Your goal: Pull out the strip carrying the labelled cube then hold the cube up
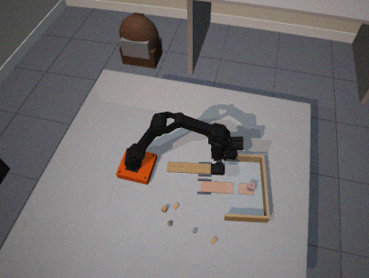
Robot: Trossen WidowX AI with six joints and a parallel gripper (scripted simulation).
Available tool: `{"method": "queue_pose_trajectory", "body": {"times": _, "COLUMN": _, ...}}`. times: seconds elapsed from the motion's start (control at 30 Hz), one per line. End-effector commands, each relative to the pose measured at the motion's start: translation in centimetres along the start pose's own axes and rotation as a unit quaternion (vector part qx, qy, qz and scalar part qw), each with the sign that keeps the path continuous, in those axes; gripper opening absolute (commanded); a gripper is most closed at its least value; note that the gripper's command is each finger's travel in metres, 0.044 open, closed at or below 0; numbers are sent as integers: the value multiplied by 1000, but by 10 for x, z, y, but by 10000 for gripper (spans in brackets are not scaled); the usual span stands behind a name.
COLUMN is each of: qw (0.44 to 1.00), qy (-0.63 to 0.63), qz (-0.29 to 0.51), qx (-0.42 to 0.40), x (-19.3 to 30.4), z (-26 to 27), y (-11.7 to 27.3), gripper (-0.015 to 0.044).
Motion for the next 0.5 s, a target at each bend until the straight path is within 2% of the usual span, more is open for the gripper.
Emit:
{"method": "queue_pose_trajectory", "body": {"times": 0.0, "qw": 1000, "qy": 3, "qz": 6, "qx": -2, "x": 1, "z": 1, "y": -11, "gripper": 250}}
{"method": "queue_pose_trajectory", "body": {"times": 0.47, "qw": 1000, "qy": 3, "qz": 6, "qx": -2, "x": 2, "z": 1, "y": -34, "gripper": 250}}
Point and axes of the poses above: the point midway between the two fingers, 35 mm back from their tips, its own y axis back along the fingers, its own z axis across the jaws, x = y × z, the point moved 2 cm from there along y, back along the fingers, and after that the axes turned 10 degrees about y, right-handed, at the moved point
